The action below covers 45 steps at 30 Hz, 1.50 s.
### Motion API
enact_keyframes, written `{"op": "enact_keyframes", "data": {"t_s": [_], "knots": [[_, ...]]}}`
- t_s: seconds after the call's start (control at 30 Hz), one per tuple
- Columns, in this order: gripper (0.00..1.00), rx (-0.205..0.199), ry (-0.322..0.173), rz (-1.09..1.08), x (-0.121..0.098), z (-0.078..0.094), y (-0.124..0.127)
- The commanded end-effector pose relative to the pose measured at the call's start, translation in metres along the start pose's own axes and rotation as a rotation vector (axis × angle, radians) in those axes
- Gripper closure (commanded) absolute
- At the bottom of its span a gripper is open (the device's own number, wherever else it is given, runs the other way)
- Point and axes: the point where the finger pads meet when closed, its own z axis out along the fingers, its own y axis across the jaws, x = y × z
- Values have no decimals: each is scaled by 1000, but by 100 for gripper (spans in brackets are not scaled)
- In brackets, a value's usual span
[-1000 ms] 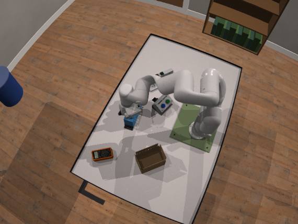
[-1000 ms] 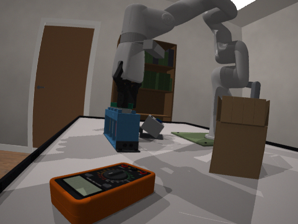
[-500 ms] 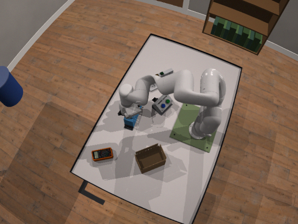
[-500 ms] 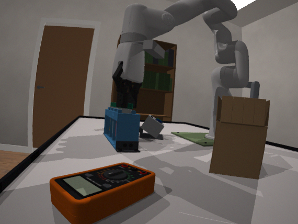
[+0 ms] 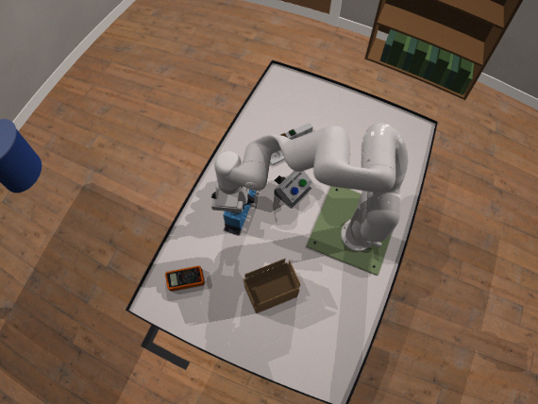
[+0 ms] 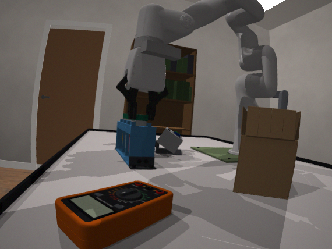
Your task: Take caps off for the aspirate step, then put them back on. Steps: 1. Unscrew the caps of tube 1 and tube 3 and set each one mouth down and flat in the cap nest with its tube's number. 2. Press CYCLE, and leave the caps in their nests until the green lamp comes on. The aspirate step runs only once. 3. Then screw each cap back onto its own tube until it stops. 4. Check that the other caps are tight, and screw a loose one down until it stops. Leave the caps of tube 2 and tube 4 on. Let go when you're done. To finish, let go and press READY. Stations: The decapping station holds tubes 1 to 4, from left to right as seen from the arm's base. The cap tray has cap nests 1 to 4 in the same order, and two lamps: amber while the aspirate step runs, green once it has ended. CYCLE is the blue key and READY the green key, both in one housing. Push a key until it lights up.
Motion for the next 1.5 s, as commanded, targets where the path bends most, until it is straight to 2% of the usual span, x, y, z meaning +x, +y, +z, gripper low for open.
{"op": "enact_keyframes", "data": {"t_s": [0.0, 0.03, 0.1, 0.53, 0.83, 0.87, 1.33, 1.47], "knots": [[54, -4, 3, 236, 0, -2, 1], [54, -4, 3, 236, 0, -2, 1], [54, -4, 3, 398, 0, -2, 1], [54, -3, 4, 943, 0, -2, 1], [54, -3, 4, 984, 0, -2, 1], [100, -3, 4, 984, 0, -2, 1], [100, -3, 4, 984, 0, -2, 1], [100, -4, 4, 784, 0, -2, 1]]}}
